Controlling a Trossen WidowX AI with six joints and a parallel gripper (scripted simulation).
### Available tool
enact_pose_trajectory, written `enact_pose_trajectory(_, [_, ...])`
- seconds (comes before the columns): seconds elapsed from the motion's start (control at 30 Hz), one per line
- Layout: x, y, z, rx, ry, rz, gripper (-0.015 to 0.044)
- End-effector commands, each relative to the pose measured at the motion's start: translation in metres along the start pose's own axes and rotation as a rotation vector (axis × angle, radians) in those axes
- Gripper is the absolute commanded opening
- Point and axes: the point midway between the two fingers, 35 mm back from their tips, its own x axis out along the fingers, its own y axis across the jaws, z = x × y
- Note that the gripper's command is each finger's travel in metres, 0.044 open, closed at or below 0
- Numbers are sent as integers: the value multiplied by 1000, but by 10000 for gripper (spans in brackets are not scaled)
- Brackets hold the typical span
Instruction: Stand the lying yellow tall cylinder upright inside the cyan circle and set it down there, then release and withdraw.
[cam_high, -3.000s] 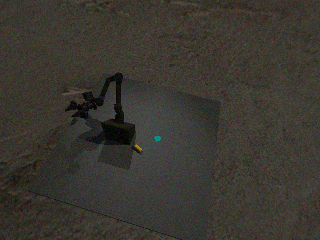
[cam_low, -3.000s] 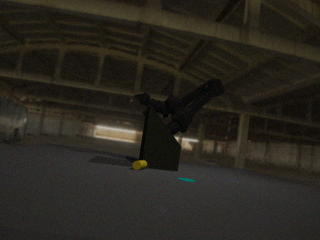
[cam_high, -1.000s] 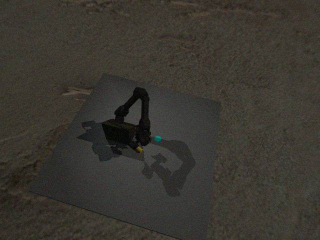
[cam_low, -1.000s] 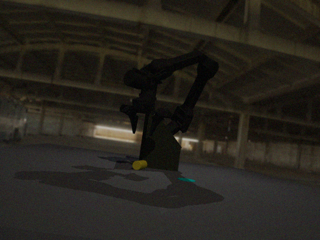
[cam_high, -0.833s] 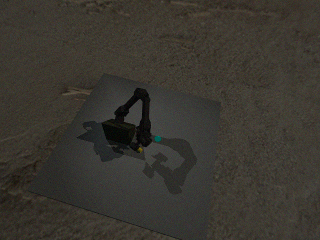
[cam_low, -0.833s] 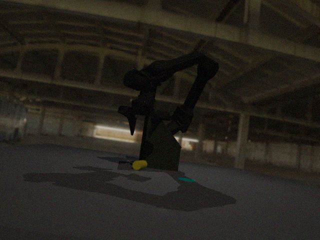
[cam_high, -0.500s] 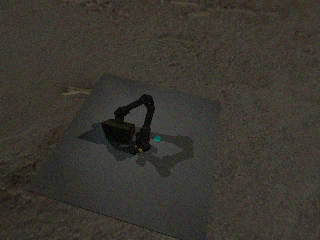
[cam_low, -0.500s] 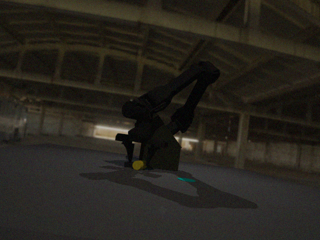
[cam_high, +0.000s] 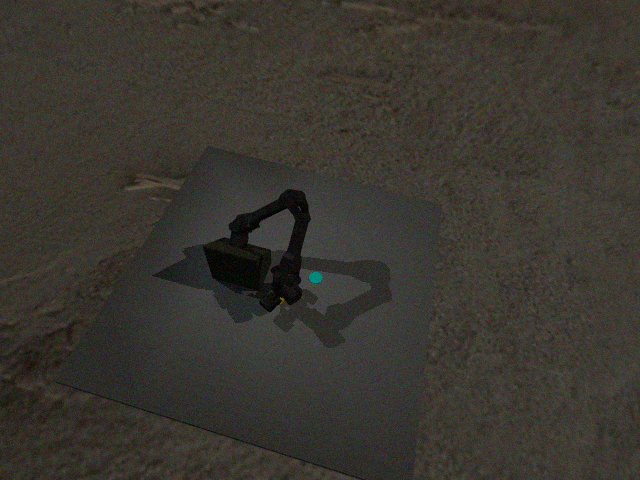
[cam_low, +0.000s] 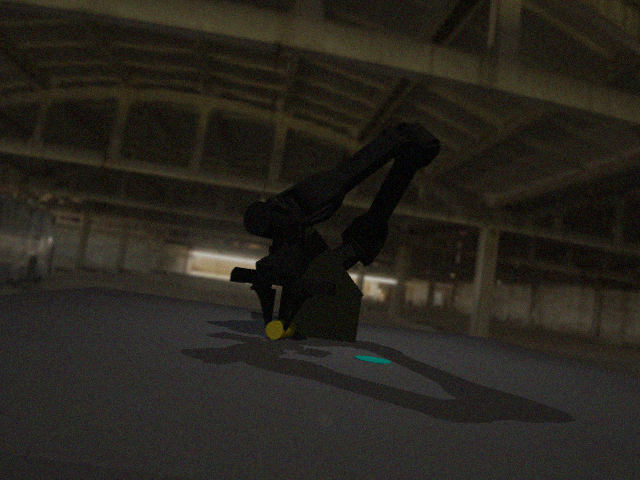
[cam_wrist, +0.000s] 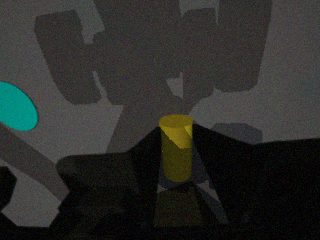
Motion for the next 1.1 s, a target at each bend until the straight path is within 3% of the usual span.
enact_pose_trajectory(0.0, [-10, -1, 3, -4, -5, -4, 105])
enact_pose_trajectory(1.07, [-107, -1, 1, -4, -5, -7, 105])
